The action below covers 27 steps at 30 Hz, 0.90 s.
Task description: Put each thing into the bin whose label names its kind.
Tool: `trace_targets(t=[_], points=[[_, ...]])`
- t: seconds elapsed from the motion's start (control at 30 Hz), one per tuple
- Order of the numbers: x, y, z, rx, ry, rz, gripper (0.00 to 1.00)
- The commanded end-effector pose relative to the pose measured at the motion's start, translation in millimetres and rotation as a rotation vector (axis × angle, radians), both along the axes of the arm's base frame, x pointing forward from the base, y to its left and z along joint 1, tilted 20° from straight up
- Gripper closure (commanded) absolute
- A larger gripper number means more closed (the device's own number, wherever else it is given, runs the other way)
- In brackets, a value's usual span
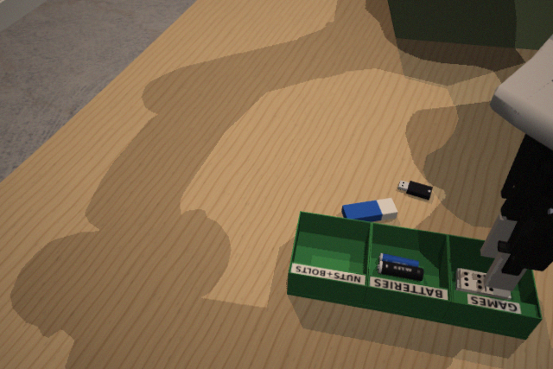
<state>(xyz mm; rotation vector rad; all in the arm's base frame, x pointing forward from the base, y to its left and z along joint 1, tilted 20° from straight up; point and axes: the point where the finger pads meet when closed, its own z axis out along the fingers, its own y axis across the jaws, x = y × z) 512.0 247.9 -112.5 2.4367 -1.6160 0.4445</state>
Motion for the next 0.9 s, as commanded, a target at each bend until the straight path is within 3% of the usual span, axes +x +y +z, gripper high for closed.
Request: trace_targets(t=[0.0, 0.17, 0.87], points=[[-1.5, 0, 4.8, -0.005, 0.003, -0.001, 0.81], [-4.0, 5, 21.3, -0.005, 0.003, -0.001, 0.81], [-4.1, 5, 21.4, -0.005, 0.003, -0.001, 0.81]])
